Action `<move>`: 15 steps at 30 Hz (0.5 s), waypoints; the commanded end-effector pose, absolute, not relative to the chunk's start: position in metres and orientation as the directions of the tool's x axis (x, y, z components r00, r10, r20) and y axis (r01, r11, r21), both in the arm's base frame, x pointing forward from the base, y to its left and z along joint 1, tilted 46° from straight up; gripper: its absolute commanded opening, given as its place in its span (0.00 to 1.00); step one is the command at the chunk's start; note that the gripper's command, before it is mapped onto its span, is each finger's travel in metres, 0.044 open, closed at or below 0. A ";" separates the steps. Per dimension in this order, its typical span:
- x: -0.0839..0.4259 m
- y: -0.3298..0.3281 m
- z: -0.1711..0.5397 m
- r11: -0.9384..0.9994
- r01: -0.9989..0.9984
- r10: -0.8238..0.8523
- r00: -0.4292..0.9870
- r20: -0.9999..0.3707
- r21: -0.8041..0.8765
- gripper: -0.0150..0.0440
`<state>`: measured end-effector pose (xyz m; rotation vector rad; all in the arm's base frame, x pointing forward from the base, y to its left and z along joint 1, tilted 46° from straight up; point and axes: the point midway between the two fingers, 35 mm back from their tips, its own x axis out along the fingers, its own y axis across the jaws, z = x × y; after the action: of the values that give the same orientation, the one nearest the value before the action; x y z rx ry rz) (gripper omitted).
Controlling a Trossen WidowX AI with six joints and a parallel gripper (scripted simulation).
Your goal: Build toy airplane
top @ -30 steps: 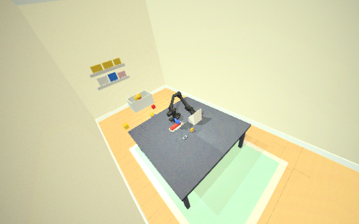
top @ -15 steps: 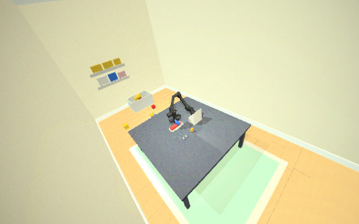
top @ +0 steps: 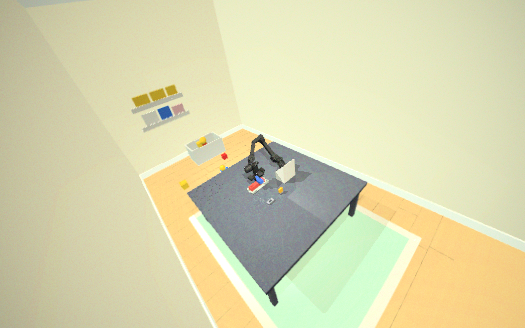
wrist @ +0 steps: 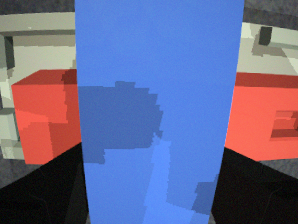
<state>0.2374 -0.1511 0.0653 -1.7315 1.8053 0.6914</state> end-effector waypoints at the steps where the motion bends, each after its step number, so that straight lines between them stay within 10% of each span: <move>1: 0.237 -0.151 0.066 0.045 -0.999 -0.722 -0.029 -0.691 -0.005 0.39; 3: 0.237 -0.151 0.066 0.045 -0.999 -0.722 -0.029 -0.691 -0.005 0.31; 15: 0.237 -0.151 0.066 0.045 -0.999 -0.722 -0.029 -0.691 -0.005 0.84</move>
<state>0.2374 -0.1511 0.0655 -1.7313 1.8055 0.6909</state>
